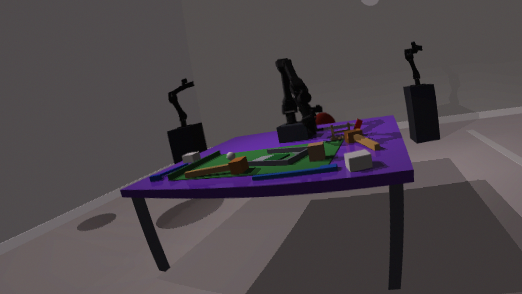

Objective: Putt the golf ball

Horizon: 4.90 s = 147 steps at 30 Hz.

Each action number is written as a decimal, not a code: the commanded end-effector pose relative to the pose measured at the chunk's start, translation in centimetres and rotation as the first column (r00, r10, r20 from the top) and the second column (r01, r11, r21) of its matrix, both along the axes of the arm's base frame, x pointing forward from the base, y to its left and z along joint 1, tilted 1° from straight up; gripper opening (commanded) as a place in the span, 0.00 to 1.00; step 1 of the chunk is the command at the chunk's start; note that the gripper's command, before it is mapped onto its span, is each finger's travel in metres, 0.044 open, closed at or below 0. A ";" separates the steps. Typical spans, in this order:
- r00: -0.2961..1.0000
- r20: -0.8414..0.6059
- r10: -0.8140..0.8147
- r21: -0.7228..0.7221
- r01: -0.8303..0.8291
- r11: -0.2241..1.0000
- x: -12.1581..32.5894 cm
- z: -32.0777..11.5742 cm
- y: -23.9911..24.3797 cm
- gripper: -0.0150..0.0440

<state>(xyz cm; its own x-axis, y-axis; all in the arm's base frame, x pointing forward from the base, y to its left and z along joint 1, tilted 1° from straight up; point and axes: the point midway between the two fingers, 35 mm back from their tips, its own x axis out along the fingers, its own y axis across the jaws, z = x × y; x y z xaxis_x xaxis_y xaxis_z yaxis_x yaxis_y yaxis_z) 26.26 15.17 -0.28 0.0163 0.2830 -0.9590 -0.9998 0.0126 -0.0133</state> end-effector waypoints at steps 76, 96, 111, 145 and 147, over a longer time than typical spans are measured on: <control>0.888 -0.023 -0.460 -0.075 0.457 0.886 3.6 7.8 -10.5 0.25; 0.551 -0.038 -0.834 -0.147 0.822 0.550 3.2 8.3 -21.8 0.25; 0.201 -0.035 -0.979 -0.199 0.958 0.204 0.1 8.7 -29.8 0.25; -0.381 -0.007 -0.924 -0.272 0.890 -0.365 -8.8 7.7 -39.7 0.25; -0.381 -0.007 -0.924 -0.272 0.890 -0.365 -8.8 6.7 -39.7 0.25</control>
